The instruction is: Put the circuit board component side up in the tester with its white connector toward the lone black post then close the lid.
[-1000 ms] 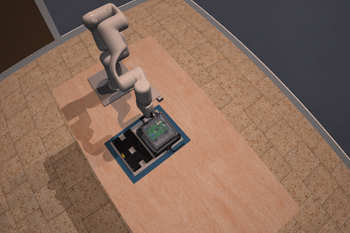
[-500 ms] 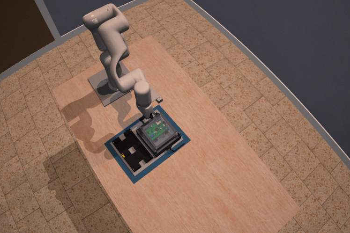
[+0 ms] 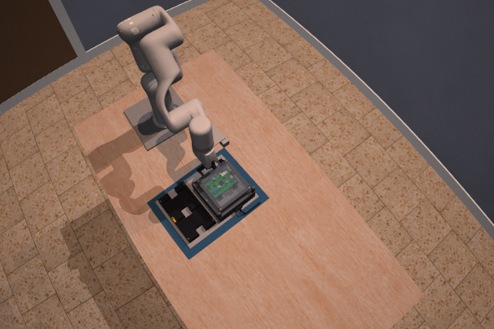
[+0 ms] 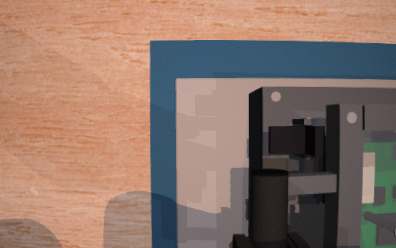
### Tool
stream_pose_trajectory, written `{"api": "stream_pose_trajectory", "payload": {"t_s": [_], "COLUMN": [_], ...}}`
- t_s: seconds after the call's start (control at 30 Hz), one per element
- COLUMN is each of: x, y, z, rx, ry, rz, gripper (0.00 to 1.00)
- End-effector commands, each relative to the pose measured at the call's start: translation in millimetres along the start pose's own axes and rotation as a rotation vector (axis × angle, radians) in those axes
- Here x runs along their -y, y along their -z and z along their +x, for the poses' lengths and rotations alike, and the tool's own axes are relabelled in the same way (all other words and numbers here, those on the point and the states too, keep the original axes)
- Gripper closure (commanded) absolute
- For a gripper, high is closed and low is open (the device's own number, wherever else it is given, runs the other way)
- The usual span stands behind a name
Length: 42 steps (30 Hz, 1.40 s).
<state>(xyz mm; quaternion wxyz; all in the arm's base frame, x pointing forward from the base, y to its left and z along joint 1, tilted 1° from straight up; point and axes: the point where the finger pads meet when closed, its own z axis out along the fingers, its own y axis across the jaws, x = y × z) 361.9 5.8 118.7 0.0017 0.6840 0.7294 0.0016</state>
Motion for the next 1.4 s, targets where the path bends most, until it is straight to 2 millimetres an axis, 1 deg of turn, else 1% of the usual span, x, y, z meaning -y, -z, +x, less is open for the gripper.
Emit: {"api": "stream_pose_trajectory", "payload": {"t_s": [0.0, 0.43, 1.37], "x": [-1, 0, 1], "y": [-2, -9, -15], "z": [0, 0, 0], "rx": [0.000, 0.000, 0.000], "ry": [0.000, 0.000, 0.000], "rz": [-0.003, -0.003, -0.003], "gripper": [1.00, 1.00, 1.00]}}
